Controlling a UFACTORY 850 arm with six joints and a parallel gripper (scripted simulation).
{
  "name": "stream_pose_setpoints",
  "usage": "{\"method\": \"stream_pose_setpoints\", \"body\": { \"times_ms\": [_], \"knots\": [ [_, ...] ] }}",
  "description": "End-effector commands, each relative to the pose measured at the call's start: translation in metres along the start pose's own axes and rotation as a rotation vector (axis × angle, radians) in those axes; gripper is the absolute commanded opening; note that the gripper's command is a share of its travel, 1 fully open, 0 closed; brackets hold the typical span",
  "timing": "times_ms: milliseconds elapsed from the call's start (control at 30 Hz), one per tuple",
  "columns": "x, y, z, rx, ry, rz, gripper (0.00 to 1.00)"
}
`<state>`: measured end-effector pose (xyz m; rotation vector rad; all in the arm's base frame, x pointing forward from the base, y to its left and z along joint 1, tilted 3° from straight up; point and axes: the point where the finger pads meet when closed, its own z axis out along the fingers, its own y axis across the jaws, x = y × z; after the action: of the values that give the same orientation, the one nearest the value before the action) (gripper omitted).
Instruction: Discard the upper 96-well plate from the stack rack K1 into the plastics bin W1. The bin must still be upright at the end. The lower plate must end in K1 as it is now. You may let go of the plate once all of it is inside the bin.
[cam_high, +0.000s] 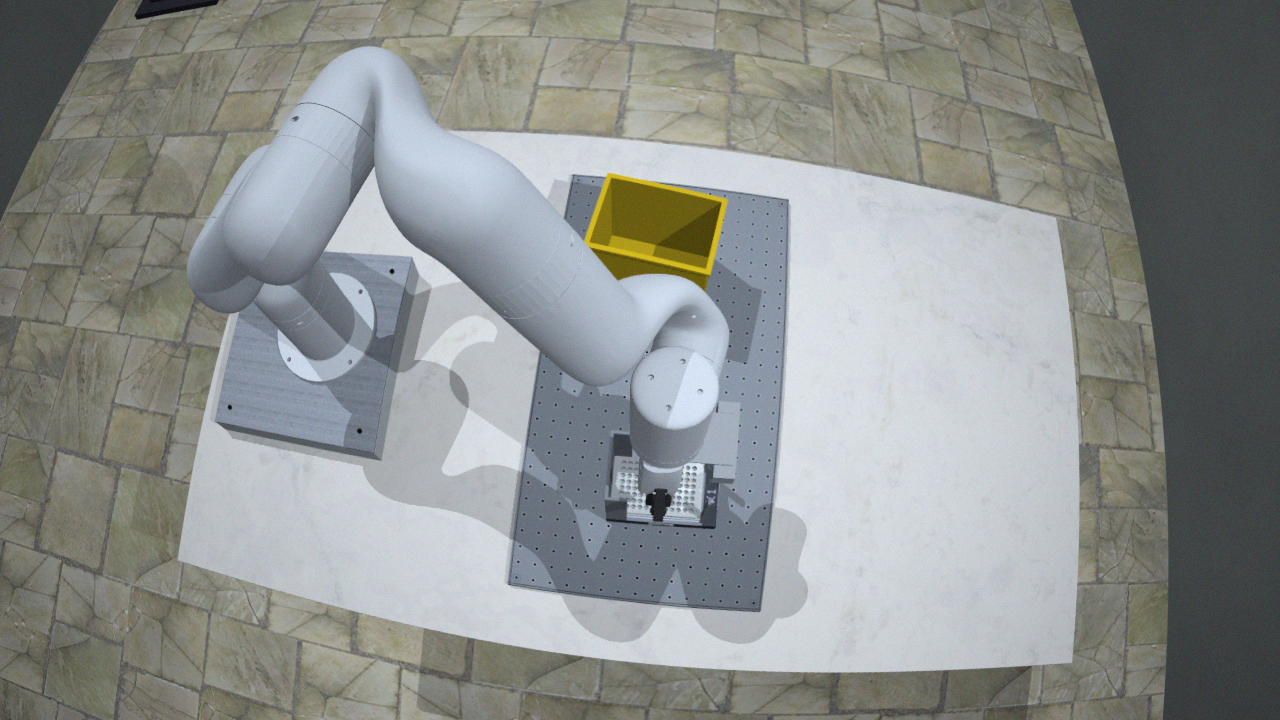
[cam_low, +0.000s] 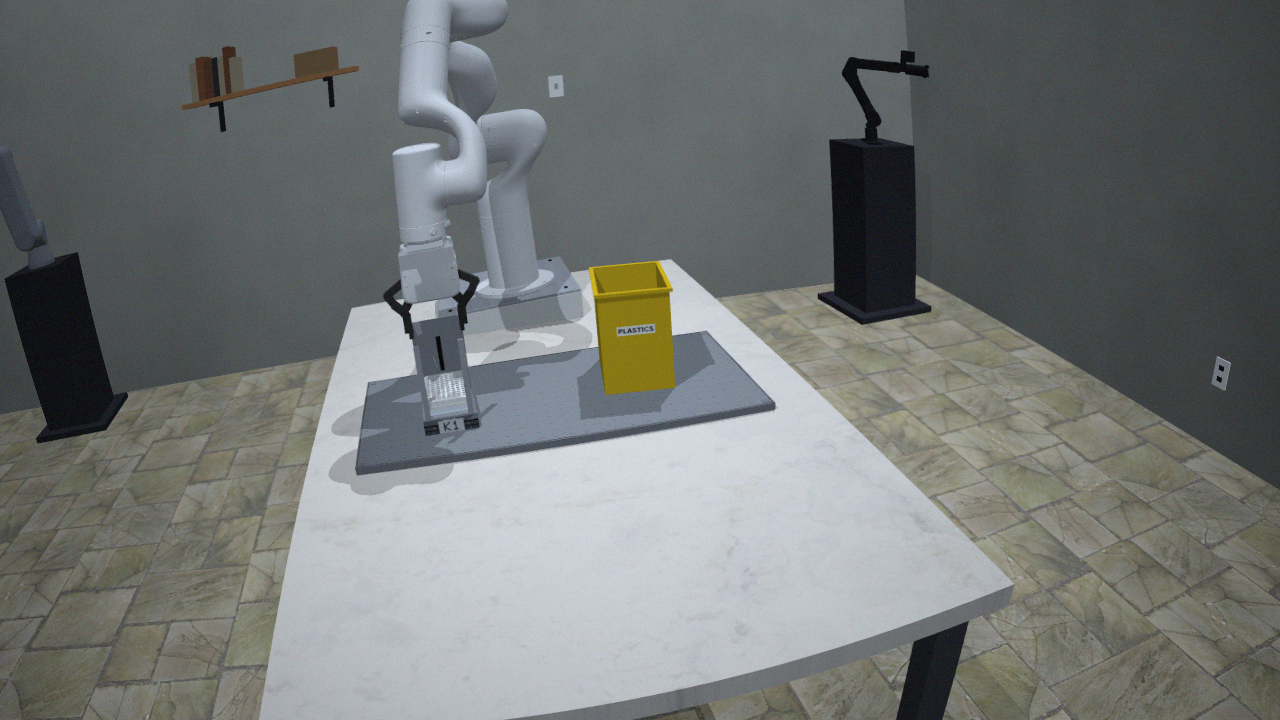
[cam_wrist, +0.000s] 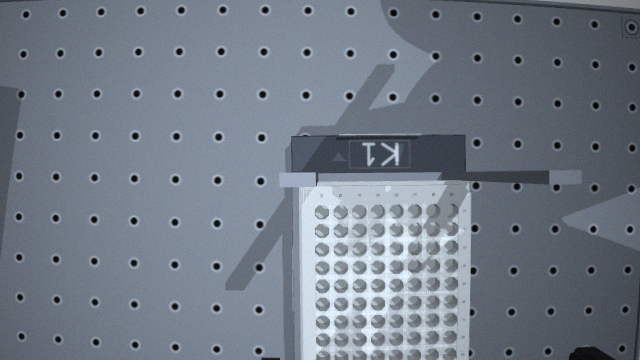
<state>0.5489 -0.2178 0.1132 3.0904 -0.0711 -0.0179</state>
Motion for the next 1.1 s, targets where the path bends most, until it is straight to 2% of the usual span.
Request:
{"method": "stream_pose_setpoints", "body": {
  "times_ms": [0, 1067],
  "knots": [
    [0.001, 0.000, 0.008, -0.001, 0.002, 0.000, 1.00],
    [0.001, 0.000, 0.054, -0.001, 0.002, 0.000, 1.00]
  ]
}}
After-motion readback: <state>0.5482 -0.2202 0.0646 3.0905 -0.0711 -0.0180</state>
